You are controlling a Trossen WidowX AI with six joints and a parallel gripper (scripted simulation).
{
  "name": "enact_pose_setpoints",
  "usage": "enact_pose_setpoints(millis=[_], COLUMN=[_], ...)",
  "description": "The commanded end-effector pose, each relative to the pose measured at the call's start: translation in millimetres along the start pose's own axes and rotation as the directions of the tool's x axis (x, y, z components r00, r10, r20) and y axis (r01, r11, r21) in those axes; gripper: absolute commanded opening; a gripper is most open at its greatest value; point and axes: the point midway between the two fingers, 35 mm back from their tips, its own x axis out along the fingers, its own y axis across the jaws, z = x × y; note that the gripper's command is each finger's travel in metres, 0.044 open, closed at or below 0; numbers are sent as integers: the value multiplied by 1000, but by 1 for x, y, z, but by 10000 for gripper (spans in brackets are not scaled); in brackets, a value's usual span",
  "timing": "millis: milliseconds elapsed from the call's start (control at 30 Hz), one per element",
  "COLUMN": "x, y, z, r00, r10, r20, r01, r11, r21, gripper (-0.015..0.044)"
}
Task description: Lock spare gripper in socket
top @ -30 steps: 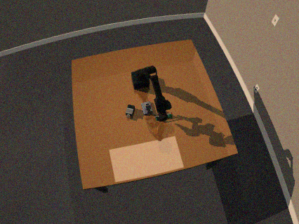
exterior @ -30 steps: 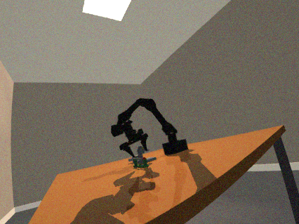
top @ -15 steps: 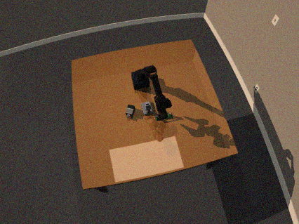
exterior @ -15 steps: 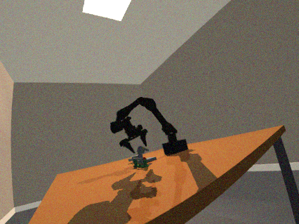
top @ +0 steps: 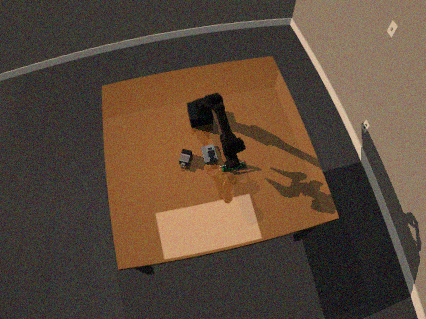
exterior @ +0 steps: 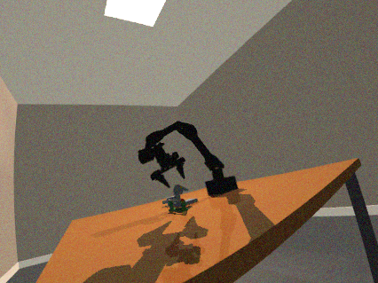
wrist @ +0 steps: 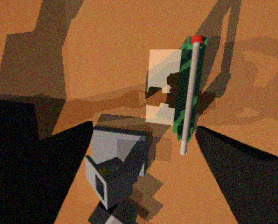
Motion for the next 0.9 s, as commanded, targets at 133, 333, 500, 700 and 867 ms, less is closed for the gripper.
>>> enact_pose_setpoints(millis=[133,333,500,700,867], x=[-42,-39,-43,-41,-34], y=[12,5,6,23,49], z=[7,-24,-83,-151,-201], r00=[1000,994,955,866,763], r10=[-20,-110,-298,-491,-610], r20=[3,10,-10,-99,-214], r01=[20,106,248,296,205], r11=[1000,974,777,342,-86], r21=[-1,200,578,892,975], gripper=[440,440,440,440,440])
